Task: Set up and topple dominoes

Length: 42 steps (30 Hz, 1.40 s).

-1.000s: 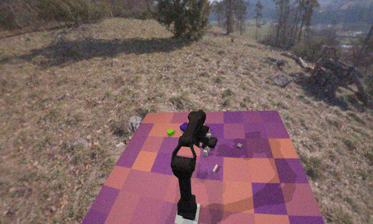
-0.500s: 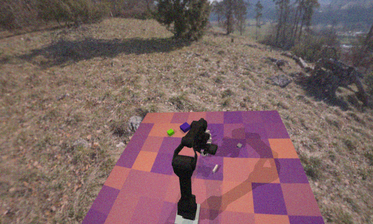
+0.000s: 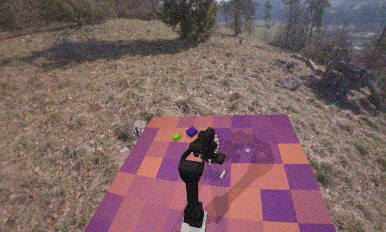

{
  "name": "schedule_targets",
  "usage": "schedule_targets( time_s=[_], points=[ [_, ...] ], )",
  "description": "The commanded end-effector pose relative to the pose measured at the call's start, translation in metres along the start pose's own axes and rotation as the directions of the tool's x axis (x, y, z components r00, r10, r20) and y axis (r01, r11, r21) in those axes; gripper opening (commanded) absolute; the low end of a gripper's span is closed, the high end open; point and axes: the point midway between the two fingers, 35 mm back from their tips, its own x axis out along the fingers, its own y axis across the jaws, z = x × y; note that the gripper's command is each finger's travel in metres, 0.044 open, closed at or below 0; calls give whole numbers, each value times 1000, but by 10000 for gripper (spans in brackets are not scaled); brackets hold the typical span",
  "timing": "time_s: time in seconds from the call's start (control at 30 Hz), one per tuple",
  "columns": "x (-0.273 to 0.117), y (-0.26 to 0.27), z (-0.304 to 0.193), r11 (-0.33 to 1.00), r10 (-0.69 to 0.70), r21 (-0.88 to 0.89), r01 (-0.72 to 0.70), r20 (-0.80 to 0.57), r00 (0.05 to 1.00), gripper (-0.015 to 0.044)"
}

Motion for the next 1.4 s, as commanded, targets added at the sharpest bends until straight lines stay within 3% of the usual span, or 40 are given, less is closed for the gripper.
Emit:
schedule_targets(
  time_s=[0.0, 0.03, 0.47, 0.6, 0.93, 1.1, 1.37],
  points=[
    [0, -1, 0, 1000, -3, -4, 3, 2, 1000, 107],
    [0, -1, 0, 1000, -3, -4, 3, 2, 1000, 107],
    [0, -1, 0, 1000, -3, -4, 3, 2, 1000, 440],
    [-8, 0, 2, 1000, -3, -4, 3, 2, 1000, 440],
    [-130, 1, 0, 1000, 1, 0, -1, -1, 1000, 440],
    [-127, -8, 0, 1000, 0, 12, 0, -1, 1000, 440],
    [-63, -97, -22, 988, -11, 152, 11, 0, 1000, 440]
  ],
)
